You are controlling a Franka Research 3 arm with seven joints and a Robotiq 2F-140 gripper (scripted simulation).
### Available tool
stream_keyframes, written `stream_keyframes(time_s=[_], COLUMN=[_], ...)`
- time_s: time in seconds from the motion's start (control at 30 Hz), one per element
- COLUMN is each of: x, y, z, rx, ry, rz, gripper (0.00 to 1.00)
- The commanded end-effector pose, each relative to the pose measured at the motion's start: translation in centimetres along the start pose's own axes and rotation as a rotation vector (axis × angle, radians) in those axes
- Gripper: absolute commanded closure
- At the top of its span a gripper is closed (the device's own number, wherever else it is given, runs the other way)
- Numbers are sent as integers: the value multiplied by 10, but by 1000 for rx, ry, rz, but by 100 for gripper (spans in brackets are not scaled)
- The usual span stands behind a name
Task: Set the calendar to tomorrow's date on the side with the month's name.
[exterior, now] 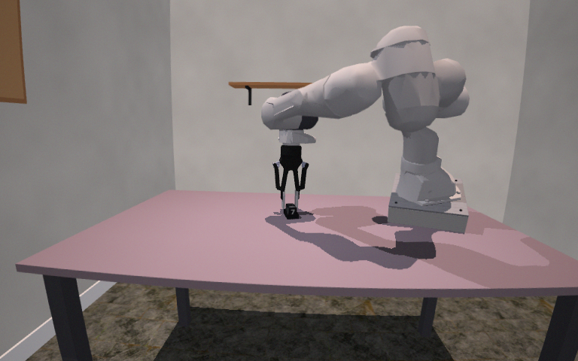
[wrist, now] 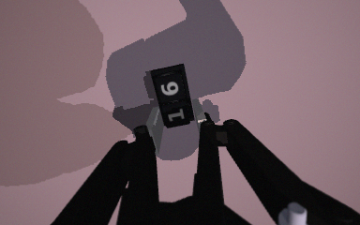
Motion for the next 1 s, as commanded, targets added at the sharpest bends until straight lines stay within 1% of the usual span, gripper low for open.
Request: stream_keyframes(time_s=[0.0, 0.13, 0.4, 0.5, 0.57, 0.7, 0.83, 0.87, 0.97], x=[0, 0, 0, 0, 0, 0, 0, 0, 0], y=[-3, -19, -62, -74, -74, -84, -85, -85, -85], z=[0, 0, 0, 0, 0, 0, 0, 0, 0], rx=[1, 1, 1, 1, 1, 1, 1, 1, 1], ry=[1, 1, 1, 1, 1, 1, 1, 1, 1], rz=[1, 1, 1, 1, 1, 1, 1, 1, 1], gripper=[72, 72, 72, 72, 72, 72, 72, 0, 0])
Point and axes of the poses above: the point where the finger pads meet when closed, its own y axis out along the fingers, its own x axis across the jaws, z = x × y, the point moved 10 cm from there along -y, back along the fingers, and after that the axes turned 2 degrees about y, right-handed, at the moved point
